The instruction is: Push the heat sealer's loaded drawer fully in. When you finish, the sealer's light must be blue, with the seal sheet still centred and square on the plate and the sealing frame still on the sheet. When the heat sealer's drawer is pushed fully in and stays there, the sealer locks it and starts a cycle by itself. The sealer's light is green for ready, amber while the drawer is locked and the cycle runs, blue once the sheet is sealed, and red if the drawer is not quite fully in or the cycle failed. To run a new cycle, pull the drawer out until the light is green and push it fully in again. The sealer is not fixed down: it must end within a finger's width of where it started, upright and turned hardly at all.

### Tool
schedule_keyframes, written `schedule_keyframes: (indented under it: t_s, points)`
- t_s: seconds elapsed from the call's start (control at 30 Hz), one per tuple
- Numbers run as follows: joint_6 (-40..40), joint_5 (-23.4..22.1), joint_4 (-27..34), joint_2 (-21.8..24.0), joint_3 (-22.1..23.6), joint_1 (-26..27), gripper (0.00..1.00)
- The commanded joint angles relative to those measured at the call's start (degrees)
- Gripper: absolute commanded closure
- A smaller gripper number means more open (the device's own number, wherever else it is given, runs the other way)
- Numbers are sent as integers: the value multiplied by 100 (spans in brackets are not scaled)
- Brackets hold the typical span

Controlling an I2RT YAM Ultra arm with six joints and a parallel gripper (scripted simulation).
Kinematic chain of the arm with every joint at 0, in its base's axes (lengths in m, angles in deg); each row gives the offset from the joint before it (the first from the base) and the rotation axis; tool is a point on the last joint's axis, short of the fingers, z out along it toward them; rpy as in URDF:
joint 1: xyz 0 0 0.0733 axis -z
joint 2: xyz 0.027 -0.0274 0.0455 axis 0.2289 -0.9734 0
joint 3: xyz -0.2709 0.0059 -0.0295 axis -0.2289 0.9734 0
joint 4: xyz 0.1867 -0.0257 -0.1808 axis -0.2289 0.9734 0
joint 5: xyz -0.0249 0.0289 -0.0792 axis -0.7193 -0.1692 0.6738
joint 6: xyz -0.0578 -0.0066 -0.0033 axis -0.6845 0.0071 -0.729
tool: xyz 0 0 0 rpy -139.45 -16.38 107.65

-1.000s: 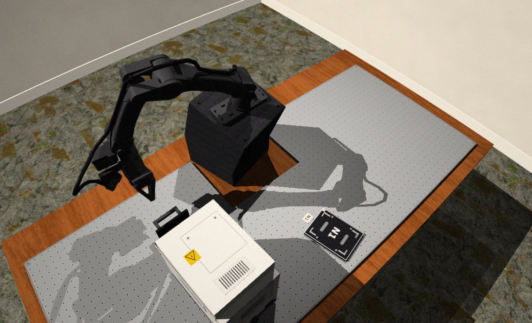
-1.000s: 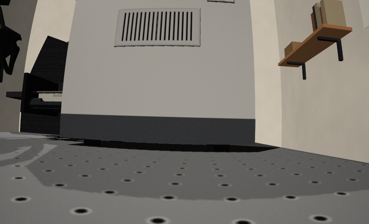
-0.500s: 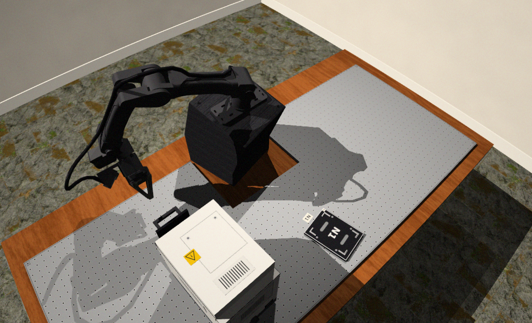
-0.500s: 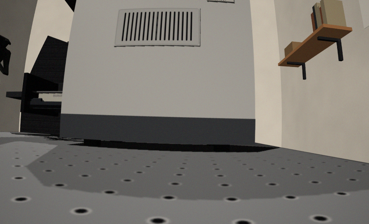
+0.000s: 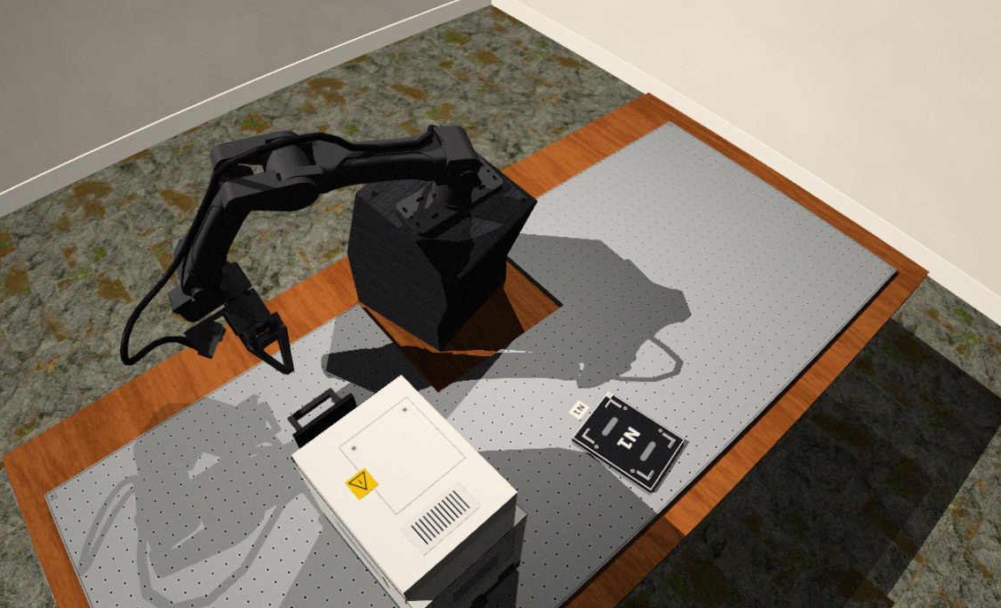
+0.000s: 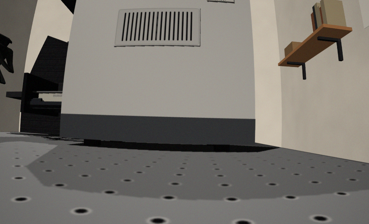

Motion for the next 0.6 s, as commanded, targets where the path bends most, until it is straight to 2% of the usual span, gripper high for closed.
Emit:
schedule_keyframes:
  t_s: [0.0, 0.57]
  points:
    - [-161, -122, 213, -66, -198, 61, 70]
    - [-186, -121, 246, -38, -216, 61, 70]
